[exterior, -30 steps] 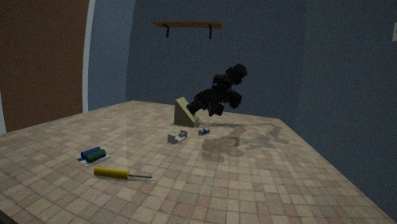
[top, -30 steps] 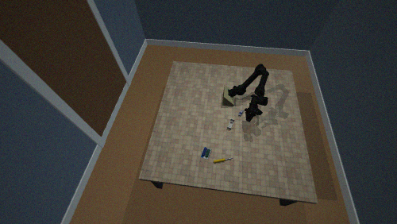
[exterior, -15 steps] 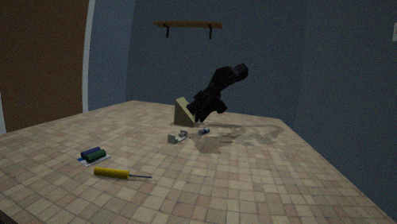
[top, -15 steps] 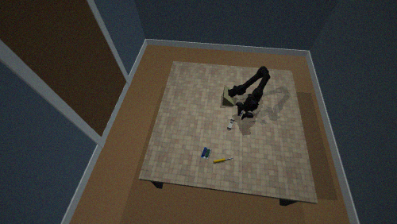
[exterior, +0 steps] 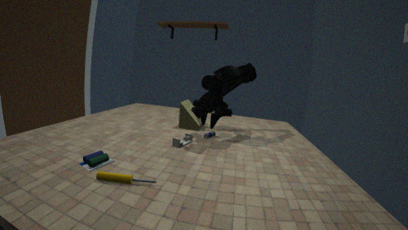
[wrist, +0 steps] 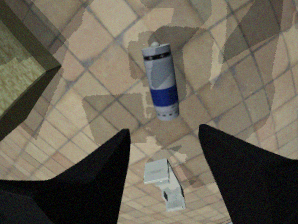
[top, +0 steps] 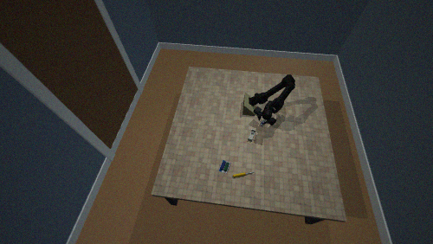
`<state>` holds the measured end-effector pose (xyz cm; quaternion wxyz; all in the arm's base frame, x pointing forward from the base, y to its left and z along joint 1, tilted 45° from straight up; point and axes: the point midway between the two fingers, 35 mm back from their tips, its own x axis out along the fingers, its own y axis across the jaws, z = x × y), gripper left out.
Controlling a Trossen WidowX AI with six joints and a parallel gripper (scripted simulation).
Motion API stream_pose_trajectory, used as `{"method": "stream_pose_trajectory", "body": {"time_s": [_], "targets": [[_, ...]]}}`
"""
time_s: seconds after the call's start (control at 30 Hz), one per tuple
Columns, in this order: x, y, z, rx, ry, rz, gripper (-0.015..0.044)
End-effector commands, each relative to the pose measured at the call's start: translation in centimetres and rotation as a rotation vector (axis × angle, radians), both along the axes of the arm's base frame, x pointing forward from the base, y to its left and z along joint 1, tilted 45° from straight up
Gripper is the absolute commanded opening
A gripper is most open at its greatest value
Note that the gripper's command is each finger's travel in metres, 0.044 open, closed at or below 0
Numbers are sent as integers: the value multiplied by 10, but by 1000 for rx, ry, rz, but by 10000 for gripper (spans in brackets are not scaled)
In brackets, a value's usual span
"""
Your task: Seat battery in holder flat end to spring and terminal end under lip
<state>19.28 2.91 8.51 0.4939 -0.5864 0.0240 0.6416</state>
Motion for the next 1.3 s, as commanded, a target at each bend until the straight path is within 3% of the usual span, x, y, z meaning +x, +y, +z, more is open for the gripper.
{"method": "stream_pose_trajectory", "body": {"time_s": [0.0,1.27], "targets": [[-13,7,7,93,-69,169,237],[-8,40,-25,94,-70,169,237]]}}
